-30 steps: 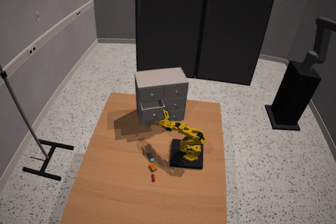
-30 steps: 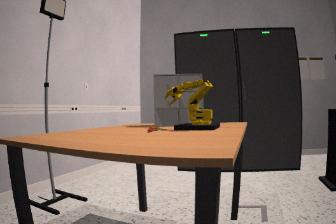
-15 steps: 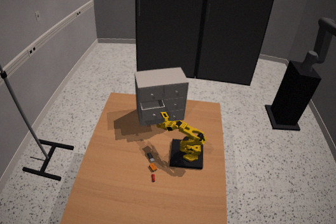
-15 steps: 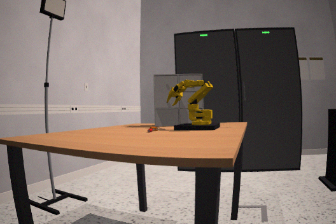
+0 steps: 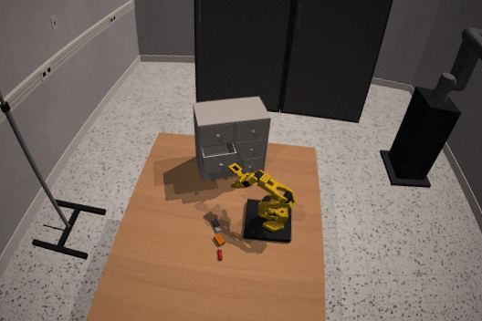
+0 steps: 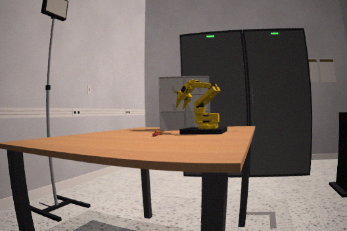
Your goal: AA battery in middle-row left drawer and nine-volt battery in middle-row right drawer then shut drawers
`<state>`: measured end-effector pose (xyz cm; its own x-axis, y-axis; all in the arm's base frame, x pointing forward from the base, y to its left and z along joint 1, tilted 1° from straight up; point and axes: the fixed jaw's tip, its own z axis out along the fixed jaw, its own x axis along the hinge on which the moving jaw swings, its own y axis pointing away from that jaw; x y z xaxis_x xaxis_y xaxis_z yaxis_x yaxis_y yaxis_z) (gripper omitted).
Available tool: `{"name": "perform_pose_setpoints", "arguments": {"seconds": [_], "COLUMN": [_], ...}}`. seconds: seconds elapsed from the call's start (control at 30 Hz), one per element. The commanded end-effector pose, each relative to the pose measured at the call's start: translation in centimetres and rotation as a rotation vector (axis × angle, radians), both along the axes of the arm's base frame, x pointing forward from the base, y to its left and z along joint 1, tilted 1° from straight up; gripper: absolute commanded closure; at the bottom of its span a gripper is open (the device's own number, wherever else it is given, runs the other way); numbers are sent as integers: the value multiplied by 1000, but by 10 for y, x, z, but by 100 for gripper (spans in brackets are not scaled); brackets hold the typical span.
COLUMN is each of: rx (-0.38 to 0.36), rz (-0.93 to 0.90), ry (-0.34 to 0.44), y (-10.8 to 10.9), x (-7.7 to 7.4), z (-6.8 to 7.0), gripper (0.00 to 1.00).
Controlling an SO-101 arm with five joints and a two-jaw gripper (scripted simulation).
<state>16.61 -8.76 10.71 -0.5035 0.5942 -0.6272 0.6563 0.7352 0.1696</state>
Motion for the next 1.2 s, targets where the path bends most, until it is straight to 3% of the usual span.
{"name": "perform_pose_setpoints", "arguments": {"seconds": [0.0,0.3,1.0,1.17], "rx": [-23,-53,-53,-171], "rz": [59,237,238,210], "ry": [70,257,258,98], "y": [3,16,16,13], "x": [-9,-33,-33,-29], "z": [1,-2,-2,45], "gripper": [79,79,79,79]}}
